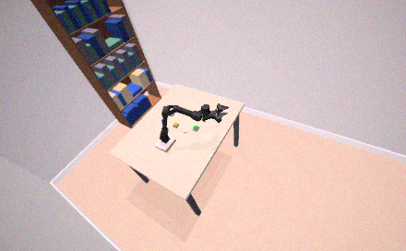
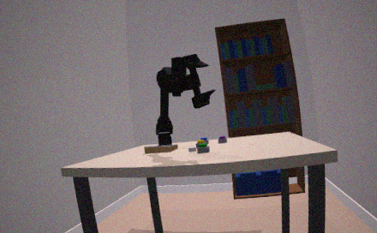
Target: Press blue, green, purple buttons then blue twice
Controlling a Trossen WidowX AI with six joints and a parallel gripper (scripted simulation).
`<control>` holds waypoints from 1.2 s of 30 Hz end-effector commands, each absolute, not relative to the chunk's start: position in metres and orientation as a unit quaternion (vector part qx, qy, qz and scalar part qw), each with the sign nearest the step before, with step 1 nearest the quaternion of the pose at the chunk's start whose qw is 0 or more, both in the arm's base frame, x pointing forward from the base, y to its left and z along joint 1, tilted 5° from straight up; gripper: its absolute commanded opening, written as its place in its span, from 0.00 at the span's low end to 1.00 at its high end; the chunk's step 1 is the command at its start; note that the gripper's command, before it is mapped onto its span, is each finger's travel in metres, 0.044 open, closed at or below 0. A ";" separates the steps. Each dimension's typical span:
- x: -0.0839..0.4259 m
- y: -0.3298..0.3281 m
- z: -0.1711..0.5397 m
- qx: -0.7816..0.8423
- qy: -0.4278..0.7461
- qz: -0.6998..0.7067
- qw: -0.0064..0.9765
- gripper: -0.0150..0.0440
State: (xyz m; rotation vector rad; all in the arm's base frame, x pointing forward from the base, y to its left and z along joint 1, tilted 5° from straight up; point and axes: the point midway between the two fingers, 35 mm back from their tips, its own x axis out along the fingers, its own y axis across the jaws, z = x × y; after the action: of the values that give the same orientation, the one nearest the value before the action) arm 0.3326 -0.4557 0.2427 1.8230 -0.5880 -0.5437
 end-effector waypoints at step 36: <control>0.206 0.173 0.151 0.081 0.680 0.018 0.728 0.93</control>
State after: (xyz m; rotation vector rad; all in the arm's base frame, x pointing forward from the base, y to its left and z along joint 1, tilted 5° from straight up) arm 0.2451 0.1693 0.1470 0.3635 1.4393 -0.0408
